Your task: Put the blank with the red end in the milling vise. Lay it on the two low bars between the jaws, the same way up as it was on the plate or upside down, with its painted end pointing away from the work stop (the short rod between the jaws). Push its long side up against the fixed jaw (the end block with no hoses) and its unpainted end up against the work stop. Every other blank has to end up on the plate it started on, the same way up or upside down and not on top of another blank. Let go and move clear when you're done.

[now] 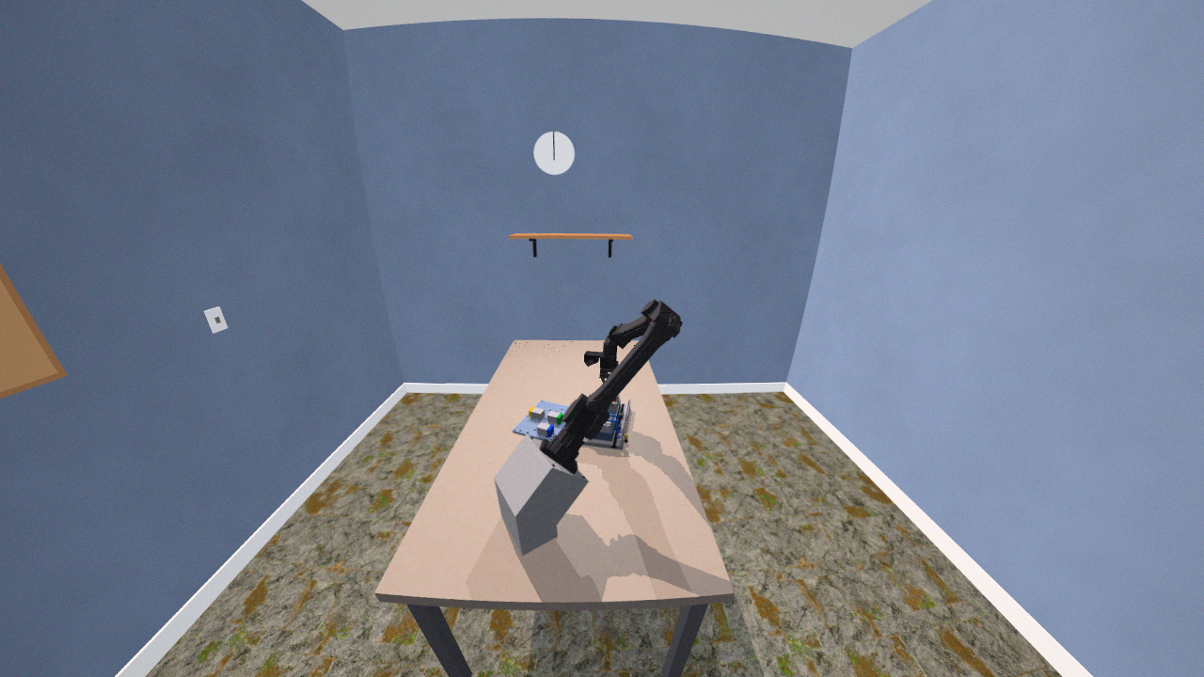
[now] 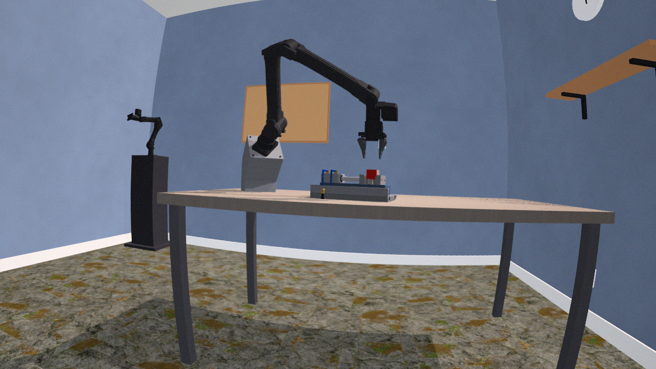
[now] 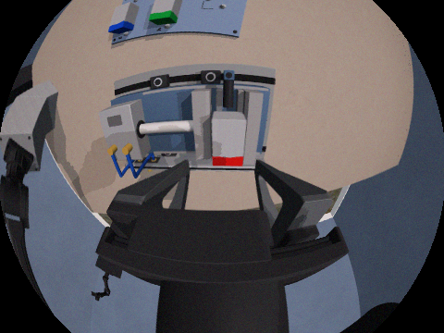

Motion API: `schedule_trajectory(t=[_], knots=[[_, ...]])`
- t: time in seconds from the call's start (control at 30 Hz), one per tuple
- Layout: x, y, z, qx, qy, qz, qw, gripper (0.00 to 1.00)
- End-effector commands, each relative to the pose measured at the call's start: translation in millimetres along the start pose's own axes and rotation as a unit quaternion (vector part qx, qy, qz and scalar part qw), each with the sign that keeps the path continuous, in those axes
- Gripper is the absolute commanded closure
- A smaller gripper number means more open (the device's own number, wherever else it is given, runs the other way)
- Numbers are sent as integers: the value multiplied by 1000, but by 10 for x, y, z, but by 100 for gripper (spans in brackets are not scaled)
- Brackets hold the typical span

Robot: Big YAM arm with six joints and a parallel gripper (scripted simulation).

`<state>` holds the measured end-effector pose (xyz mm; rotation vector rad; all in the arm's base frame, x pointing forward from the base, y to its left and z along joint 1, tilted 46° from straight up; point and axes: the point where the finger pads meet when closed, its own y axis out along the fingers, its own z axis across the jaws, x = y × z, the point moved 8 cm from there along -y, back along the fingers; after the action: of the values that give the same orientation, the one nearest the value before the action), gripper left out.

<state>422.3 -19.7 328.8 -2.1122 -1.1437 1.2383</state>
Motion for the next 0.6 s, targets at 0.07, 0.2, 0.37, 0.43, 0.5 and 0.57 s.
schedule_trajectory(t=[0.07,0.2,0.37,0.43,0.5,0.57], knots=[[-46,-249,-188,-26,18,-5,999,36],[-65,-284,-188,-29,20,-5,999,36],[-64,-283,-193,-30,21,-5,999,100],[-64,-283,-193,-30,21,-5,999,100],[-64,-283,-193,-30,21,-5,999,100],[-64,-283,-193,-30,21,-5,999,100]])
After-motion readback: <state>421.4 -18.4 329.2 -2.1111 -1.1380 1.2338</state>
